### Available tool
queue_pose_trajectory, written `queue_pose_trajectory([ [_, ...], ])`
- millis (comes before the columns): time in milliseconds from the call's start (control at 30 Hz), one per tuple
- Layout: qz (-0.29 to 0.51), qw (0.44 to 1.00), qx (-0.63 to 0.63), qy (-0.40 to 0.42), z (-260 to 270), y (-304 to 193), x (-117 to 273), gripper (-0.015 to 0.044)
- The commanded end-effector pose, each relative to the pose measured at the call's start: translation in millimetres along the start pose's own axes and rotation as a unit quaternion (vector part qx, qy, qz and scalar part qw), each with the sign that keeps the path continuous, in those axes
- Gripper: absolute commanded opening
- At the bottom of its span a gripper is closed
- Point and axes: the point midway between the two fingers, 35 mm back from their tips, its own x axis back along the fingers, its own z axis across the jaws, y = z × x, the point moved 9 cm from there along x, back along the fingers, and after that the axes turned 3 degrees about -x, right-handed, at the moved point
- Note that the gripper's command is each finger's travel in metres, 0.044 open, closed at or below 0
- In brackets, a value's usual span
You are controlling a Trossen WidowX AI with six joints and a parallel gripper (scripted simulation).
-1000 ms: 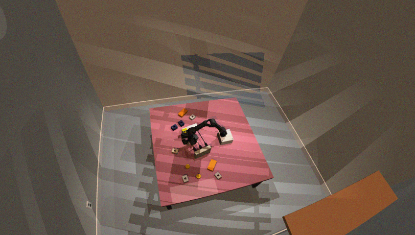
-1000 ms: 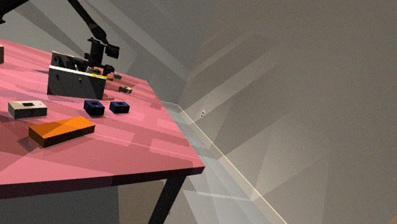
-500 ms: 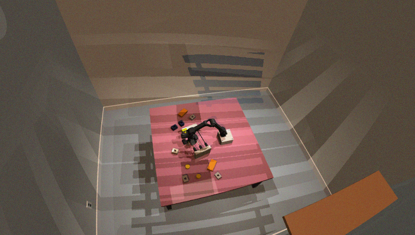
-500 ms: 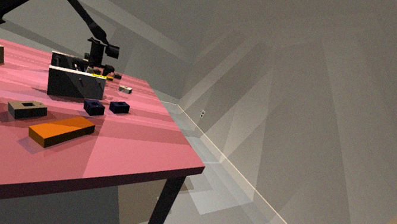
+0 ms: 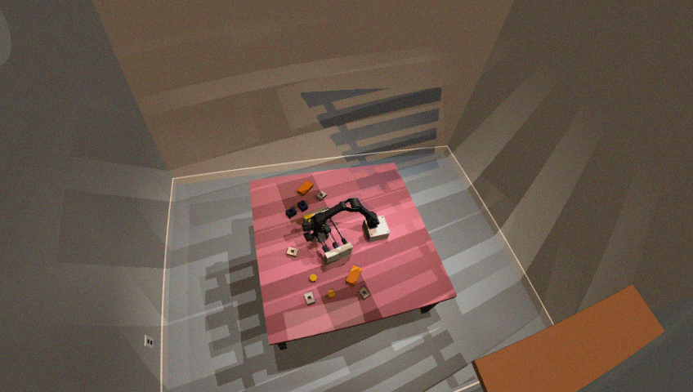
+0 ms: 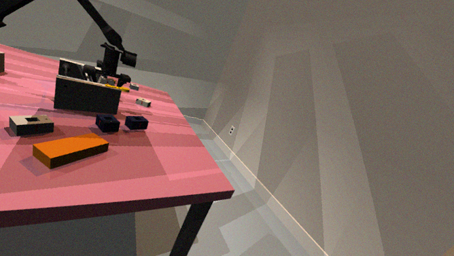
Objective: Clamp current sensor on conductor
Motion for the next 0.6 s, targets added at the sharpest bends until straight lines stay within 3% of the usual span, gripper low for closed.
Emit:
queue_pose_trajectory([
  [0, 0.002, 1.0, -0.002, 0.005, -1.1, -0.8, 8.6, 0.0],
  [567, 0.002, 1.0, -0.003, 0.01, -2.0, -0.8, 15.6, 0.0],
])
